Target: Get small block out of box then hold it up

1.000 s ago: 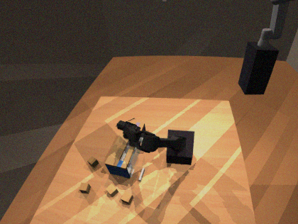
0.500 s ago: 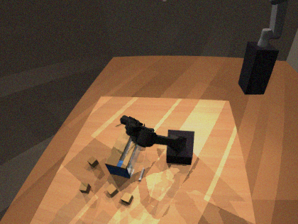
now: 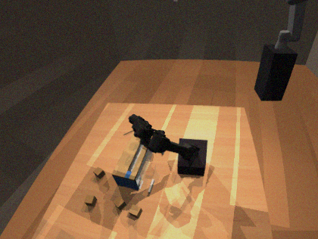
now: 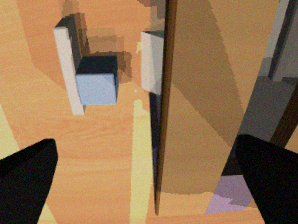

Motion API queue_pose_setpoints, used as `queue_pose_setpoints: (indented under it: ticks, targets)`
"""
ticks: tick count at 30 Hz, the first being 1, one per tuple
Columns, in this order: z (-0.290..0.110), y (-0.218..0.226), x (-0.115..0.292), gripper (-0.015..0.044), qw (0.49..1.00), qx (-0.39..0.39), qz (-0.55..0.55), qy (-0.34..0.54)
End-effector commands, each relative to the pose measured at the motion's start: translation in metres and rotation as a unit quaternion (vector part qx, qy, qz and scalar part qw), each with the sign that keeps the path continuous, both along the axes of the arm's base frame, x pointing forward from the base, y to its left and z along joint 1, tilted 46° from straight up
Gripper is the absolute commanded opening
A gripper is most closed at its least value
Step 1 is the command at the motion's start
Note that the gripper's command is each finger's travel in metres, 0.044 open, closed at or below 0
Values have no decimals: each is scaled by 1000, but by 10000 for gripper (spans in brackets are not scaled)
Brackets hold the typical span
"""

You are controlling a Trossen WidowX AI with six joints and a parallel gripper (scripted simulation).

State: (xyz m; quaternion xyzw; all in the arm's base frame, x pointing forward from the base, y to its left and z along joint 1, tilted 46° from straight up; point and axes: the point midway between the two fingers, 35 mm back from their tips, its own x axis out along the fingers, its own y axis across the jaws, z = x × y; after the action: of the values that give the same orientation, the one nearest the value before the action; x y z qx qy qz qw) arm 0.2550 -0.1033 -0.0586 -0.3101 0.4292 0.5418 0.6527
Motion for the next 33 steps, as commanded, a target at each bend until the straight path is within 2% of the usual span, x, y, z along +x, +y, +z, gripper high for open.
queue_pose_setpoints:
  ticks: [1, 8, 9, 12, 17, 22, 27, 33]
  targets:
    - [15, -14, -2, 400, 1000, -5, -1, -4]
    - [12, -10, -3, 400, 1000, -1, -3, -1]
    - [13, -11, -4, 374, 1000, 0, -10, 1]
    - [14, -16, -8, 295, 997, 11, -73, 23]
    - [10, -20, -12, 285, 953, 43, -277, 111]
    - [6, -24, -18, 285, 837, 85, -496, 216]
    - [2, -28, -23, 285, 659, 127, -671, 315]
    - [-1, -32, -27, 285, 517, 155, -755, 373]
